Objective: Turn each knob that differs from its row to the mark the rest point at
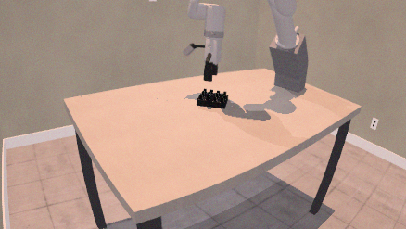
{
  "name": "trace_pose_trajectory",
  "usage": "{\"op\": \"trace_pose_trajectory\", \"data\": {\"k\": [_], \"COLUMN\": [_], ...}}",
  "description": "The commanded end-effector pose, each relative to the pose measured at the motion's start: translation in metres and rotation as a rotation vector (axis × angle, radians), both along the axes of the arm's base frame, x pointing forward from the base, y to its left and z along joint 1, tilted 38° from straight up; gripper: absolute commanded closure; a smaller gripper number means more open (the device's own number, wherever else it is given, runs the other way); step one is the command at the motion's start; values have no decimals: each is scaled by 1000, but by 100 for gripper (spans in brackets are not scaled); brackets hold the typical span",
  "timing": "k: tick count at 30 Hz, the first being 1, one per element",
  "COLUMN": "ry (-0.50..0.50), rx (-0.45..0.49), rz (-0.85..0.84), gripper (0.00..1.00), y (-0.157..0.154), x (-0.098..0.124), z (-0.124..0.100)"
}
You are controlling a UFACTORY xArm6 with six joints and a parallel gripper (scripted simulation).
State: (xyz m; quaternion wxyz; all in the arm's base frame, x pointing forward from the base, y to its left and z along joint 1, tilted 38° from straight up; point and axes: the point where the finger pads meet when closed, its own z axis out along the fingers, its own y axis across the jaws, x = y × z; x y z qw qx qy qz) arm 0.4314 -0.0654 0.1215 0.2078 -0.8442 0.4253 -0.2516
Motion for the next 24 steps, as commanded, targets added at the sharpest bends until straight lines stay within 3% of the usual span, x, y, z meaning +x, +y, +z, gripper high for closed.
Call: {"op": "trace_pose_trajectory", "data": {"k": [1, 24], "ry": [-2, -2], "rx": [-1, 0], "rz": [0, 0], "gripper": [0, 0], "y": [1, 32], "x": [-1, -21], "z": [0, -9]}}
